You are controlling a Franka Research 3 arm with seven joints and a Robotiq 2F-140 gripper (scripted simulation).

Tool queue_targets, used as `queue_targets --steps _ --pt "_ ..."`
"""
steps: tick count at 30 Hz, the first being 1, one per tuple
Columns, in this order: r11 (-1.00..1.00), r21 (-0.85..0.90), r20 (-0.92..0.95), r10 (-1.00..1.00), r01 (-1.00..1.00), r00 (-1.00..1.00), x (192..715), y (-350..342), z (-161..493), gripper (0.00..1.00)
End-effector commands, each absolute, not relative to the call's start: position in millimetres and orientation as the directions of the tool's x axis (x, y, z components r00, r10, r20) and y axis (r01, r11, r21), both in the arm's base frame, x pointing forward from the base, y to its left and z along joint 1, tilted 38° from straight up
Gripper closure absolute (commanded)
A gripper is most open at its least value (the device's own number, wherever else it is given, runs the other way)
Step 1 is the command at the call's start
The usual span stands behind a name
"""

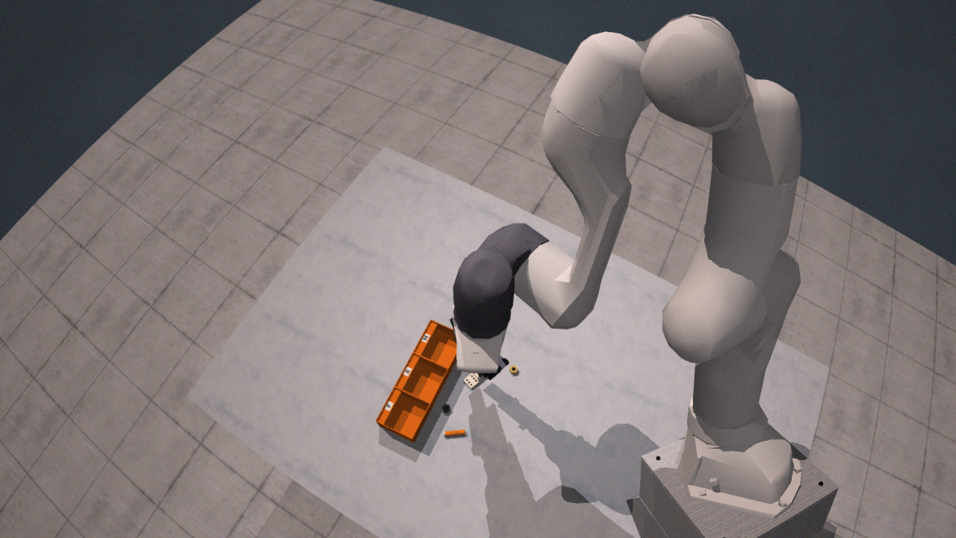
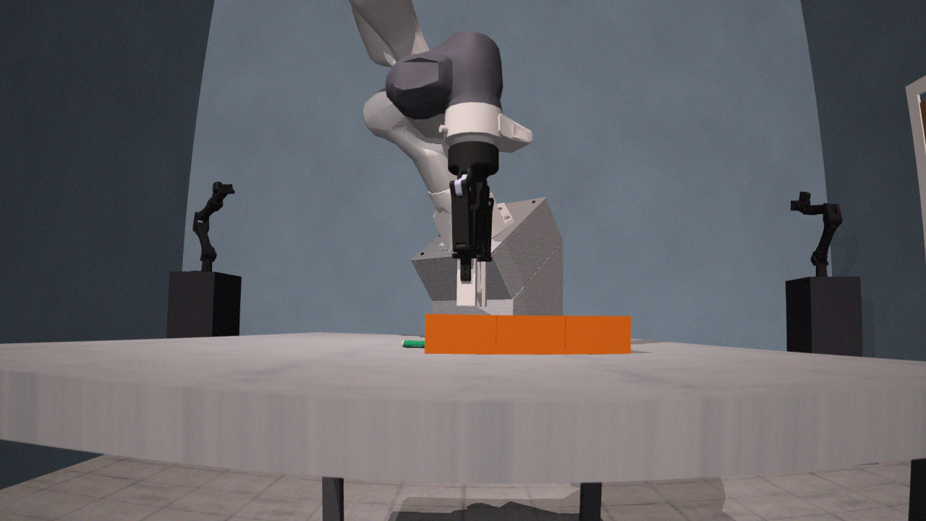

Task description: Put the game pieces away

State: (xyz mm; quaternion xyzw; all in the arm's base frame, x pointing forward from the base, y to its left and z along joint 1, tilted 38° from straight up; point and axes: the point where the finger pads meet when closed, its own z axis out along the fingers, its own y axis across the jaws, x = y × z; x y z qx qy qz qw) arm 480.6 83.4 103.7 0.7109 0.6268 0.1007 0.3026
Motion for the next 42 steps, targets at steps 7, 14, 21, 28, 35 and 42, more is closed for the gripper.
queue_targets --steps 7,14,21,28,35,42 --pt "-0.040 0.563 -0.232 0.951 0.825 0.205 501 70 78 0.75" --pt "-0.040 0.563 -0.232 0.951 0.825 0.205 508 66 70 0.75" --pt "-0.040 0.563 -0.232 0.951 0.825 0.205 511 64 66 0.75" --pt "-0.040 0.563 -0.232 0.951 0.825 0.205 514 62 61 0.75" --pt "-0.040 0.563 -0.232 0.951 0.825 0.205 514 62 61 0.75" --pt "-0.040 0.563 -0.232 0.951 0.825 0.205 514 63 60 0.87"
